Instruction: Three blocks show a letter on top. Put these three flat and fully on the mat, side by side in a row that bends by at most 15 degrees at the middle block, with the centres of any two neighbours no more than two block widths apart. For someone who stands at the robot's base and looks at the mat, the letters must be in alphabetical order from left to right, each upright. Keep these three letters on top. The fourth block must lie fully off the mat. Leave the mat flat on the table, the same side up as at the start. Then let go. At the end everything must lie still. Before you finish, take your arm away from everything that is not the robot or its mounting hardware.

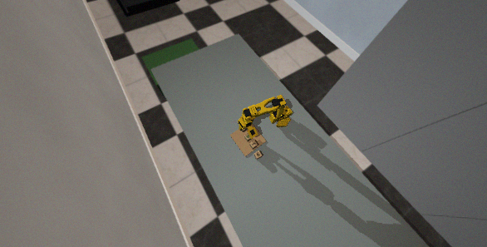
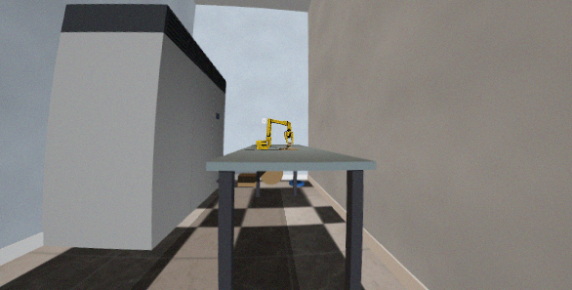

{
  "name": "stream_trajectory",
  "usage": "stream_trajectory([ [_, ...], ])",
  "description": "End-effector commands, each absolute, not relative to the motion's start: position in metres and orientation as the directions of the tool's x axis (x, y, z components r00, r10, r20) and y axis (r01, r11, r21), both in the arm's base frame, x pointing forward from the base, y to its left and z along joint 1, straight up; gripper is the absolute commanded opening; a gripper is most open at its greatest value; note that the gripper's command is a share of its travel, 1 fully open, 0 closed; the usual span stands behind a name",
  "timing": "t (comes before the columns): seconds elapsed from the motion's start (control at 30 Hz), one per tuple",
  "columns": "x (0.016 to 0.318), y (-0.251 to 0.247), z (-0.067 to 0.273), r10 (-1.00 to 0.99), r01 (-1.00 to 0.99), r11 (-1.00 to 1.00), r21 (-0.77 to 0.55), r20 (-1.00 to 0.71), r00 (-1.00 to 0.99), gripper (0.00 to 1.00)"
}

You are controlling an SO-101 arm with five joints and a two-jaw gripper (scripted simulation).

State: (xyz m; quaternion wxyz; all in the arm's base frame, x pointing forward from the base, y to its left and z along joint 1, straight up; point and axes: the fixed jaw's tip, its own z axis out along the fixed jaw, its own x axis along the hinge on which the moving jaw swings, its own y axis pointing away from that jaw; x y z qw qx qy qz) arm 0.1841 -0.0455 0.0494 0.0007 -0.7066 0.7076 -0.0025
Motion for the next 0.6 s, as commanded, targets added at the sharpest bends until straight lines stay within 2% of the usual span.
stream_trajectory([
  [0.0,0.1974,-0.0472,0.0651,-1.000,-0.992,-0.001,-0.122,0.028,-0.003,0.00],
  [0.57,0.1978,-0.0474,0.0590,-1.000,-0.992,-0.001,-0.122,0.028,-0.003,0.00],
])
